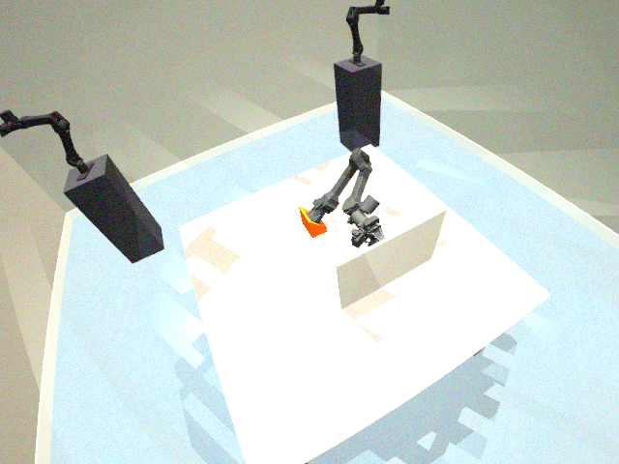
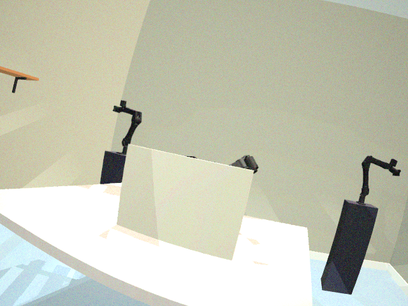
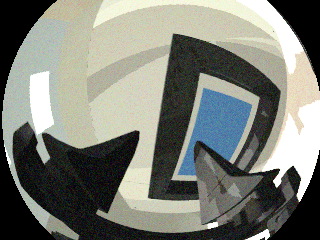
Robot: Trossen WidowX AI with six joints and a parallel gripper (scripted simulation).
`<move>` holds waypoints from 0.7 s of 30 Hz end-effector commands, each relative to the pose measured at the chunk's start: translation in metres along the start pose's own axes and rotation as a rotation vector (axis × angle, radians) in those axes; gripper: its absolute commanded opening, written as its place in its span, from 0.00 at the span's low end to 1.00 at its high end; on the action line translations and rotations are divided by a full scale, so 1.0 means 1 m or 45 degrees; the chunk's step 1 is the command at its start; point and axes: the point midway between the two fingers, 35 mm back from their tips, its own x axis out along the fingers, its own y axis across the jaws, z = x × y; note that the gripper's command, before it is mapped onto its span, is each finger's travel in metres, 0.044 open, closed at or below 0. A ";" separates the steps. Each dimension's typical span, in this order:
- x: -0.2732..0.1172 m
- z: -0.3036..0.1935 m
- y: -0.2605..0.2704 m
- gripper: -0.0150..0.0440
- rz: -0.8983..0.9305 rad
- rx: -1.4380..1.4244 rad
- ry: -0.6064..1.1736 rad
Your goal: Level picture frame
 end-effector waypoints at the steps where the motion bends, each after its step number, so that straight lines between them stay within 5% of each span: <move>1: 0.000 0.000 0.001 0.66 0.004 -0.005 0.000; 21: 0.000 0.000 0.001 0.44 0.004 -0.005 0.000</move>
